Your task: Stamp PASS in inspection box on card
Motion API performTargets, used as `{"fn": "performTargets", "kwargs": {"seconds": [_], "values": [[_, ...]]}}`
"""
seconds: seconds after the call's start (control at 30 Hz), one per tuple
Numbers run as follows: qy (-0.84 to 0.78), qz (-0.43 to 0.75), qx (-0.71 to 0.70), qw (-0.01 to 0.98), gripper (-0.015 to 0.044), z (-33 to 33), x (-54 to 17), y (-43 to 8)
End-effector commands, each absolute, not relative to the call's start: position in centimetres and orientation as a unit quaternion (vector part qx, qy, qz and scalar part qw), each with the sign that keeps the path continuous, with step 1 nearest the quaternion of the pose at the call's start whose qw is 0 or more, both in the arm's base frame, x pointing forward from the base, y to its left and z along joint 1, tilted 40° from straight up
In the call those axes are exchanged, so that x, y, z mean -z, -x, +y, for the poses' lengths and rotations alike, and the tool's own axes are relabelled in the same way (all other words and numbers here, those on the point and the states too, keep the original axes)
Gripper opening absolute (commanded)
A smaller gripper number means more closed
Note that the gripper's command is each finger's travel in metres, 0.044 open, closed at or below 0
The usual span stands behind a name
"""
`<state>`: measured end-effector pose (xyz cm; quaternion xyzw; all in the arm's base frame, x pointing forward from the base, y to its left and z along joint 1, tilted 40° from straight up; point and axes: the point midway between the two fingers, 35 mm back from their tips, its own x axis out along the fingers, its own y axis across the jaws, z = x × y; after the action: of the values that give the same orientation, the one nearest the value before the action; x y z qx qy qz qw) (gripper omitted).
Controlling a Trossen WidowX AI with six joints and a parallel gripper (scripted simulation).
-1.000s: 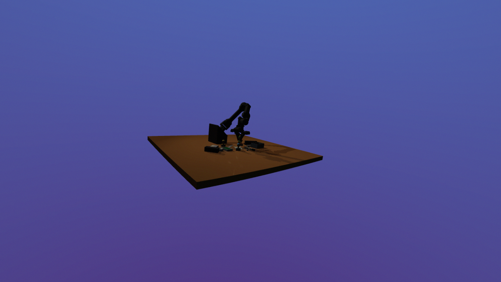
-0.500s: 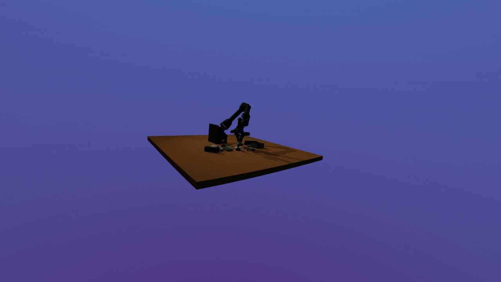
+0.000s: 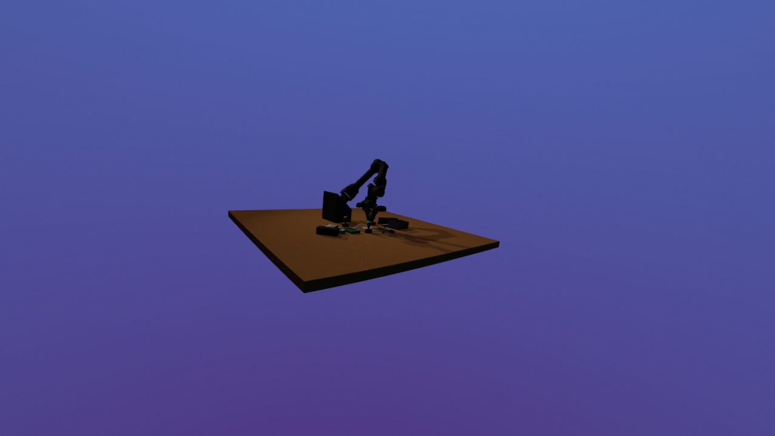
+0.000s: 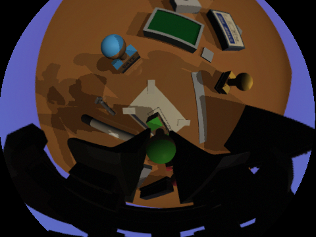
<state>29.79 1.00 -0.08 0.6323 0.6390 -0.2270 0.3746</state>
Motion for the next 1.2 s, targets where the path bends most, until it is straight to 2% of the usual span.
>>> {"fn": "performTargets", "kwargs": {"seconds": [0.0,1.17], "values": [[-0.635,0.638,0.227,0.372,0.0000,1.2,0.3,-29.8],[-0.635,0.638,0.226,0.371,0.0000,2.4,1.6,-29.8]]}}
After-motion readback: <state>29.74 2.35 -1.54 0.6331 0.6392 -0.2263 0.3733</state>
